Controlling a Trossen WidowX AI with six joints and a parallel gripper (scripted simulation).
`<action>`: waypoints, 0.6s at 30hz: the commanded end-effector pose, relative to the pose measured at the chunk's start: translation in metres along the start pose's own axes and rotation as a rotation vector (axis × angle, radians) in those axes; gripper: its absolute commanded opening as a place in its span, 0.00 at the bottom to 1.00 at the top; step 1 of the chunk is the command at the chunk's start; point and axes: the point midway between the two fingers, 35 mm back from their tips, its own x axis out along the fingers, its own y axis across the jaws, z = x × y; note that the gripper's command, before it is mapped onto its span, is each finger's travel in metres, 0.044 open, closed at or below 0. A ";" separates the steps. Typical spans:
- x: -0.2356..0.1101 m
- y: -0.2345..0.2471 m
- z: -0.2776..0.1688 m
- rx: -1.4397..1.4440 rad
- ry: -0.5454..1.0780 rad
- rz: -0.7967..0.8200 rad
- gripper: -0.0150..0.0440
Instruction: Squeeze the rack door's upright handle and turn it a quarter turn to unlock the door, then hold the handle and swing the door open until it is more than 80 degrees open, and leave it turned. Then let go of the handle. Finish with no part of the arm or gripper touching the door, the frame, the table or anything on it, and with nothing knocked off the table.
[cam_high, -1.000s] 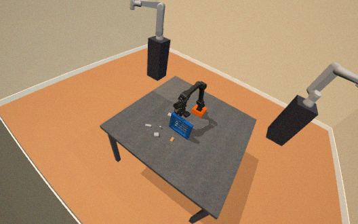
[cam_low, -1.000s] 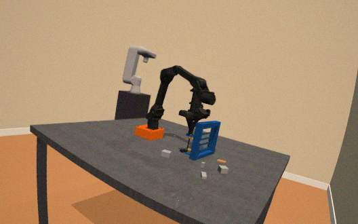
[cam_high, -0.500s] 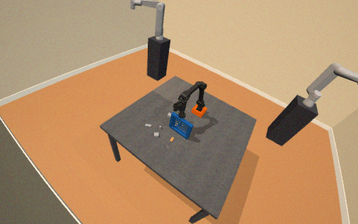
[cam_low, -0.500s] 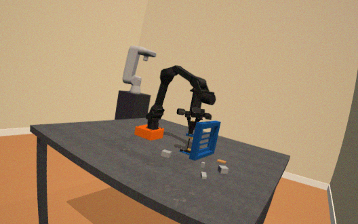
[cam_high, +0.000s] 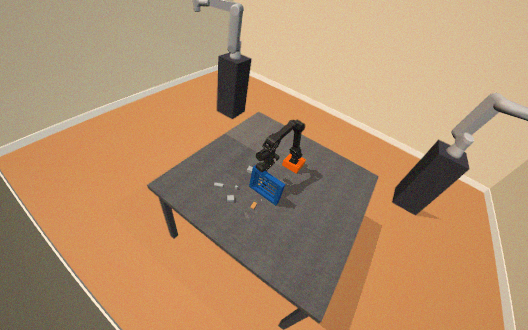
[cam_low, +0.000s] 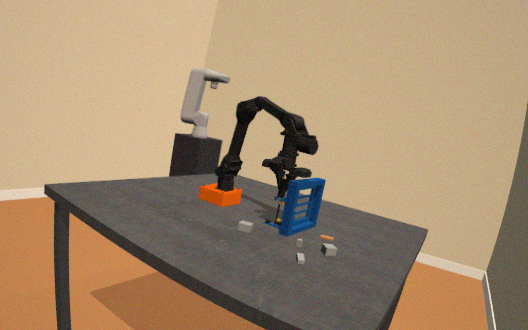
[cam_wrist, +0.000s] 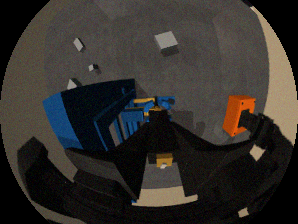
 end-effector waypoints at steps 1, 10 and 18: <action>0.000 0.000 0.000 0.235 -0.001 0.001 0.27; 0.000 0.000 0.000 0.308 -0.001 0.001 0.27; 0.000 0.000 0.000 0.308 -0.001 0.001 0.36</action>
